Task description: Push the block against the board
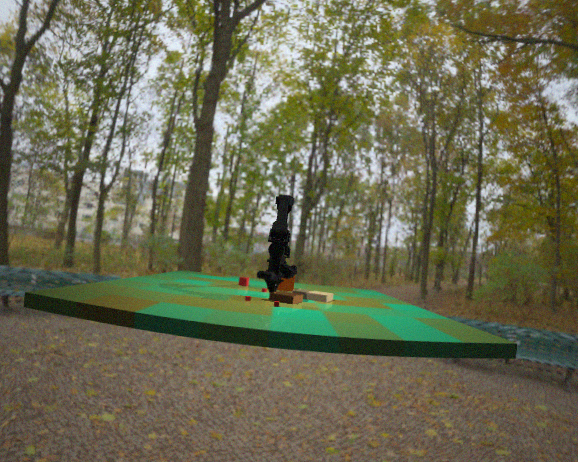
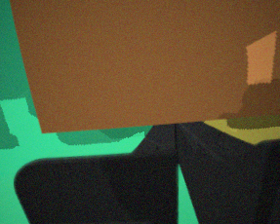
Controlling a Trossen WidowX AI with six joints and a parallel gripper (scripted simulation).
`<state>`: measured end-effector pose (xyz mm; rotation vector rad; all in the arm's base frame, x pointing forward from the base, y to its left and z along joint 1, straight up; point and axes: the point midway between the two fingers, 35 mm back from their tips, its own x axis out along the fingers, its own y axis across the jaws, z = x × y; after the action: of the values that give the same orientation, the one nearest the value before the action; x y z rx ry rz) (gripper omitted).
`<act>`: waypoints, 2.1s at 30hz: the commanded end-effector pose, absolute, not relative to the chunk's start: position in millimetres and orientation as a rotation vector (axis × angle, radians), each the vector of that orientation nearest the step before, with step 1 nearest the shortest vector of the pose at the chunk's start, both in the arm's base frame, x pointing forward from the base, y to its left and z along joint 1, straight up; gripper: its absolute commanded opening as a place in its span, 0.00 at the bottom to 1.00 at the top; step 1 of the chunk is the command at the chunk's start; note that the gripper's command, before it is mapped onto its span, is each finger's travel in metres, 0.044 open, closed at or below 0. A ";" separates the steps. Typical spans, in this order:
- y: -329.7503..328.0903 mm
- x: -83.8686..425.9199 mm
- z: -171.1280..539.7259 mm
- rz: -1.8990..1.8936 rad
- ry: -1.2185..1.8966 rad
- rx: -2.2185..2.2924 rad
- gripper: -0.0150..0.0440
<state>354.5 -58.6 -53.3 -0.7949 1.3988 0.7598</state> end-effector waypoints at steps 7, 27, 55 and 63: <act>-48.7 358.8 -54.6 0.765 1.400 -0.788 0.25; -49.6 358.7 -54.6 0.765 1.400 -0.788 0.25; -80.1 340.9 -3.3 0.763 1.402 -0.790 0.25; -79.7 352.4 -0.1 0.682 1.412 -0.728 0.25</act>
<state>350.0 -81.4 3.0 -0.7727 1.3893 0.7112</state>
